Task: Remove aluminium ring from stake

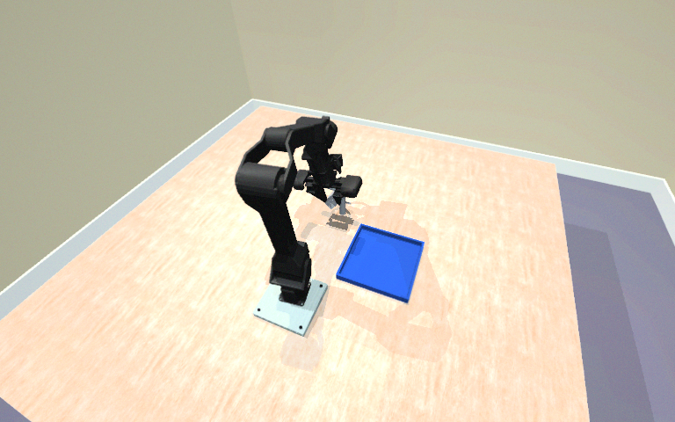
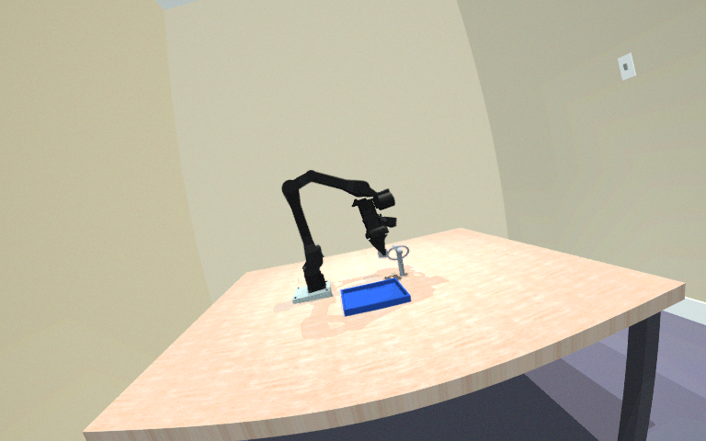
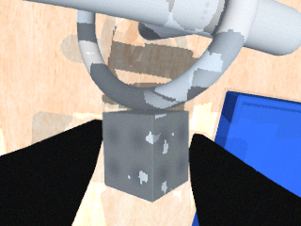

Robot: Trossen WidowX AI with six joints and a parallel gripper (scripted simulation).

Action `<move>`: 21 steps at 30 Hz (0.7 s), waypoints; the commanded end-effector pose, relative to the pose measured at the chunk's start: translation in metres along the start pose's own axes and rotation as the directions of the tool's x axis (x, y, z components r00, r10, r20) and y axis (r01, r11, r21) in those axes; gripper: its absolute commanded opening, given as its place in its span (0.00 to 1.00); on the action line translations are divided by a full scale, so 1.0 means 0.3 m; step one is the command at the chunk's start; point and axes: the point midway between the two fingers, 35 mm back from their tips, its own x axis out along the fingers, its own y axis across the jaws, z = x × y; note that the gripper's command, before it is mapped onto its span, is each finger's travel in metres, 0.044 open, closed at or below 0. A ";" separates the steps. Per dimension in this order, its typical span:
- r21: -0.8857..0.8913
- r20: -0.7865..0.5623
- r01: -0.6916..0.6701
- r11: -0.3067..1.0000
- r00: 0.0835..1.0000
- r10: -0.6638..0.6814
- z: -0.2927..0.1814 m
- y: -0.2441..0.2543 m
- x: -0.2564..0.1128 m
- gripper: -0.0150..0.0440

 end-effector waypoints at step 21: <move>-0.020 0.015 0.152 0.988 0.988 -0.152 0.002 0.094 -0.013 0.25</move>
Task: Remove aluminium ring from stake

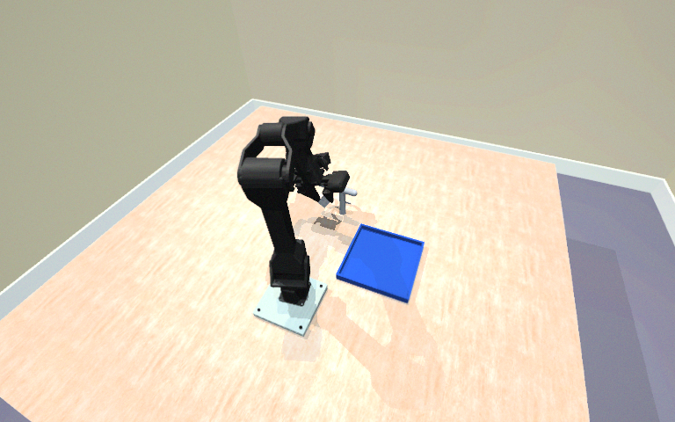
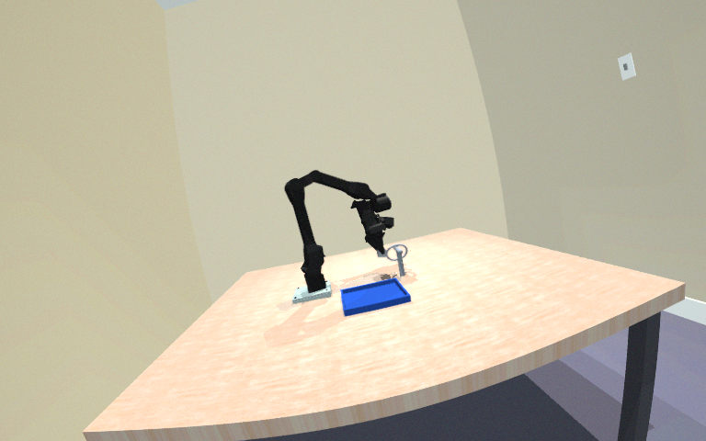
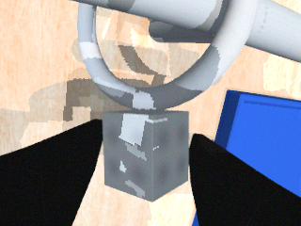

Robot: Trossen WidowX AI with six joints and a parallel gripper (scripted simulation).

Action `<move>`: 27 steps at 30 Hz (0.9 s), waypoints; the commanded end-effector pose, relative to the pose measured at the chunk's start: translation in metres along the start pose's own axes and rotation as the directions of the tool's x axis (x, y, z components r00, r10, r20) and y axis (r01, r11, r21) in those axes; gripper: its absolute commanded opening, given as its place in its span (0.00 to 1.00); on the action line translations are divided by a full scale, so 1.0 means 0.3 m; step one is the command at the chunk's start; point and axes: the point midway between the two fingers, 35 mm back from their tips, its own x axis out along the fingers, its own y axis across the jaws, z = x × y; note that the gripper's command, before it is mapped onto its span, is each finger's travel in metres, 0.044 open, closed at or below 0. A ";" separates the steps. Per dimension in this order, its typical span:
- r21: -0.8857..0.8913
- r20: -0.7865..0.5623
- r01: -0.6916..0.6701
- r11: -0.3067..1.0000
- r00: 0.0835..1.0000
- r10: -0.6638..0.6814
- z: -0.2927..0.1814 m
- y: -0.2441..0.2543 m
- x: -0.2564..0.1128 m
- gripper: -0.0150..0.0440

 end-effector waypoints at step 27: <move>0.003 0.005 0.011 1.000 1.000 -0.011 0.016 0.052 -0.067 0.25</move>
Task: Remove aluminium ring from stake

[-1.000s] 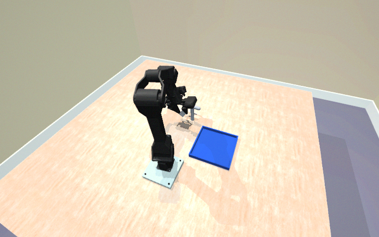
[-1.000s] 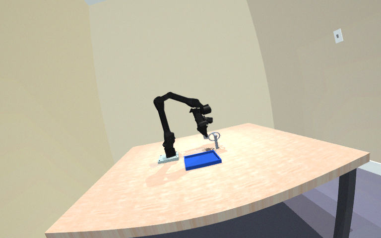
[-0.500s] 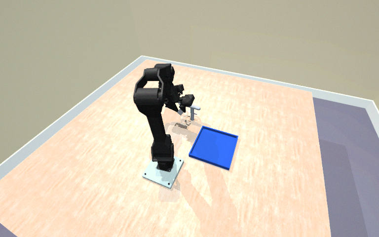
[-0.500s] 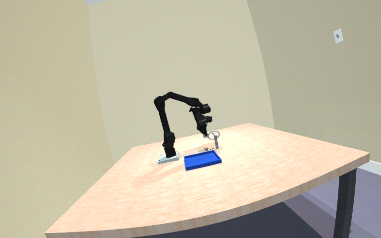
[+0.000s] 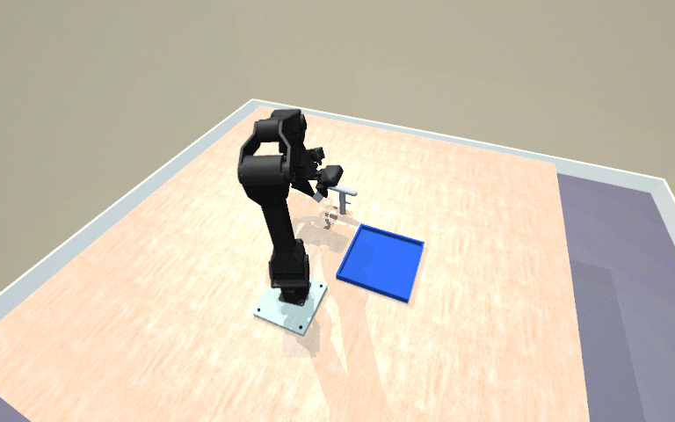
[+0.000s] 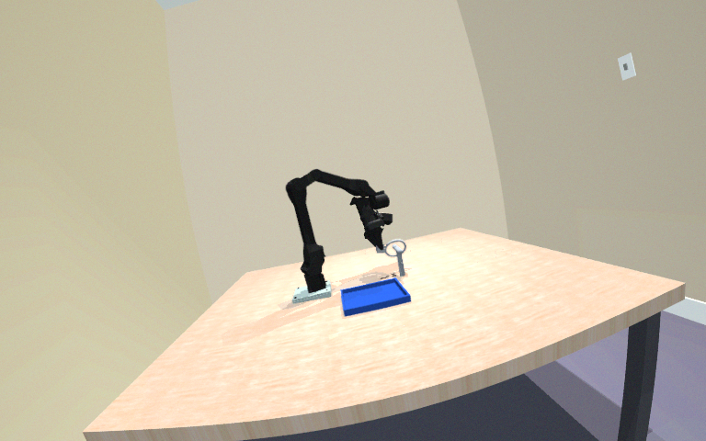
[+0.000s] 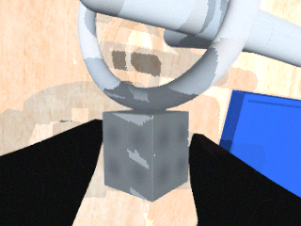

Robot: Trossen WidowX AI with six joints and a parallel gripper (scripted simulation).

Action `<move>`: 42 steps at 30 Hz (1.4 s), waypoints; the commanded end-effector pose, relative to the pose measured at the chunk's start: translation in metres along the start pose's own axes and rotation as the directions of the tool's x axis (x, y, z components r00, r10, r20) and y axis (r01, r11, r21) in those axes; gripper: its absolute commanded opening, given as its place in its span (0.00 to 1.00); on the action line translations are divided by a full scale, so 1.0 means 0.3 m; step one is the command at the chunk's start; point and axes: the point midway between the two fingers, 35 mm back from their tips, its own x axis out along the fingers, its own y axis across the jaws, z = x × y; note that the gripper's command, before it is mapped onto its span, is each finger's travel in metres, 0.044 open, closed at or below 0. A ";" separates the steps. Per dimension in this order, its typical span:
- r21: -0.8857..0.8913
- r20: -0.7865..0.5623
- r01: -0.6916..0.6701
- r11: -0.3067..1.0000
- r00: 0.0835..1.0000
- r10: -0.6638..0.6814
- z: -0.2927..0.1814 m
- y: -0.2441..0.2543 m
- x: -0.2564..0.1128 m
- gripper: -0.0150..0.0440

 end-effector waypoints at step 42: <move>0.002 0.005 0.003 1.000 1.000 -0.003 0.013 0.109 -0.045 0.25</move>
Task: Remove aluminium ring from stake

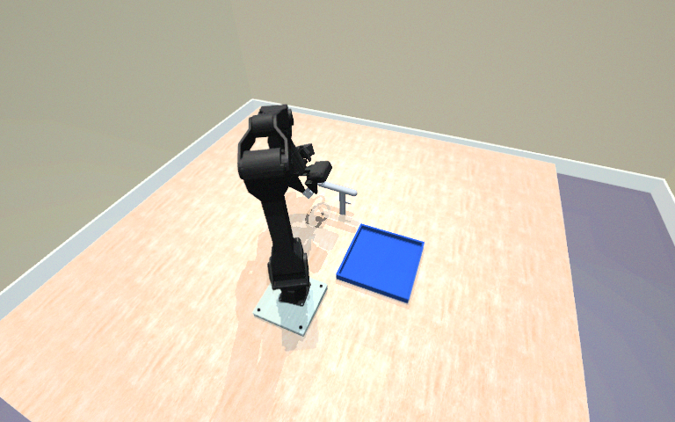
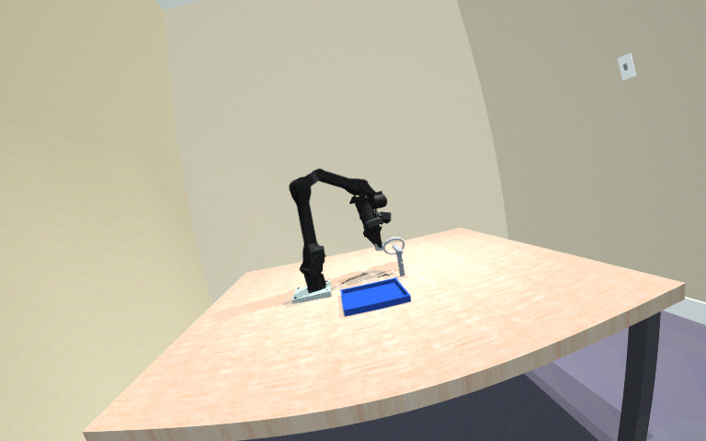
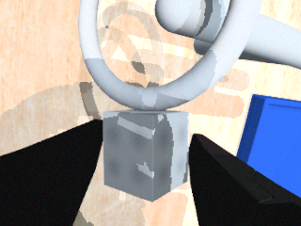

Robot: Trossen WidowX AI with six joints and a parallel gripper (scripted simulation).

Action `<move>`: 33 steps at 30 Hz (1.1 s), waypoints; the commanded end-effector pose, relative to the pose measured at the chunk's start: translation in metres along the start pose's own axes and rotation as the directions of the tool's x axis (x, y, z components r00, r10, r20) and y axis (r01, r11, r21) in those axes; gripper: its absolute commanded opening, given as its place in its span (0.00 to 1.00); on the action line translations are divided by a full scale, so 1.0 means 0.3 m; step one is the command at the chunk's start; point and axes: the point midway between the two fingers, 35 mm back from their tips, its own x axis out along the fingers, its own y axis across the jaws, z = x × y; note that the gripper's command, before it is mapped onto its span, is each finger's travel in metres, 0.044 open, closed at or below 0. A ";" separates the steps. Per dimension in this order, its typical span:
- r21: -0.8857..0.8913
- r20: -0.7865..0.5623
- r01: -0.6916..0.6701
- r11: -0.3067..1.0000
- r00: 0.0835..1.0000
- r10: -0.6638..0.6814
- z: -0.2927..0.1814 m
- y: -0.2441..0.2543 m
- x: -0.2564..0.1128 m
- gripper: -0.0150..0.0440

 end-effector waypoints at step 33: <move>0.002 0.003 0.001 1.000 1.000 -0.001 0.016 0.052 -0.060 0.25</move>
